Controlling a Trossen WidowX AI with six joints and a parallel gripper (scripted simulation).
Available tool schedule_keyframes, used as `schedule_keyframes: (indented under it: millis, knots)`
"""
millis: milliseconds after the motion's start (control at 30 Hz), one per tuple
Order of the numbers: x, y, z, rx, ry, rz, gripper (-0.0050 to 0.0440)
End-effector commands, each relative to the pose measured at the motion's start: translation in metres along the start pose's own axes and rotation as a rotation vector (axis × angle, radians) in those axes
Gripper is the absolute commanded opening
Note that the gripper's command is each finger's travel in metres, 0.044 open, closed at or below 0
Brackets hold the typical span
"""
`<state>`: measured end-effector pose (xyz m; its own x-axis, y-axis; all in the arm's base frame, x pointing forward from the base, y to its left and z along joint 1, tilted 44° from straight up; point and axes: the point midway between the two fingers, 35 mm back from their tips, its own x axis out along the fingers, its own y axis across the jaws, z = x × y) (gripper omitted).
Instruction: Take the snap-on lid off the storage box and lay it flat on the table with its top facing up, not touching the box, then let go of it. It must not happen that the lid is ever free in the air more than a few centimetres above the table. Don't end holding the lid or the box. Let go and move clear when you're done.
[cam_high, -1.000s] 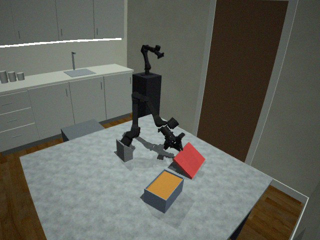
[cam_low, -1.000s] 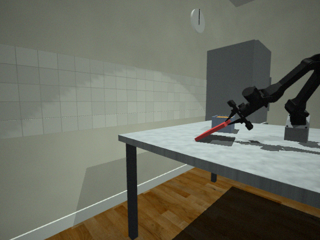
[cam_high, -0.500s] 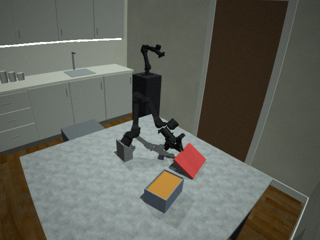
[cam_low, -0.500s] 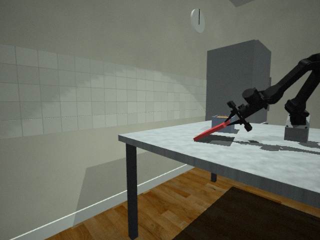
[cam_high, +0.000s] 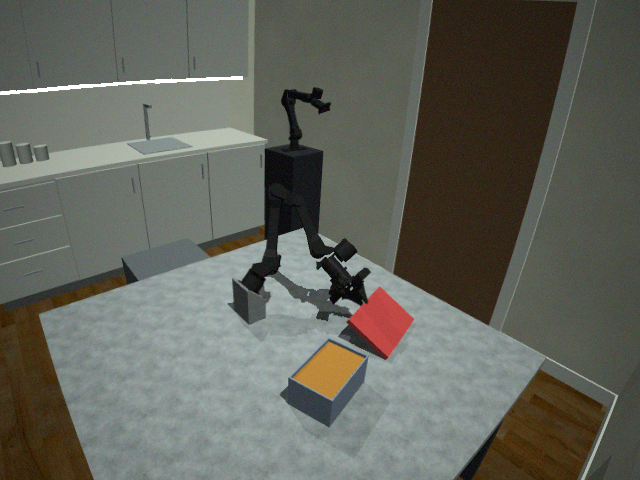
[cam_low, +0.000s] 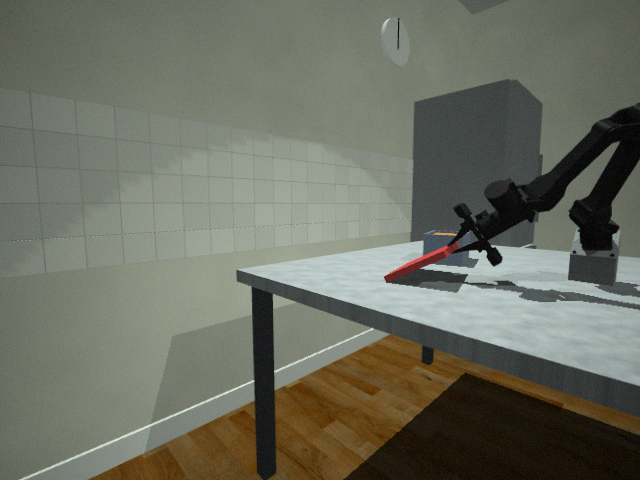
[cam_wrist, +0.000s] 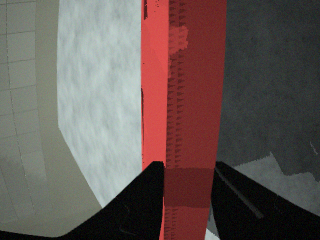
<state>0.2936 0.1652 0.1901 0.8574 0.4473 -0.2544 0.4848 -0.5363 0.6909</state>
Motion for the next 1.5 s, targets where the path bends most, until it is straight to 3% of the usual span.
schedule_keyframes:
  millis: [0,1367,1467]
  knots:
    - [0.006,-0.026,0.005,-0.003,-0.006,-0.087,-0.005]
    - [0.012,-0.035,0.005,-0.003,-0.006,-0.087,-0.005]
    - [0.01,-0.019,0.001,-0.002,-0.001,-0.029,-0.005]
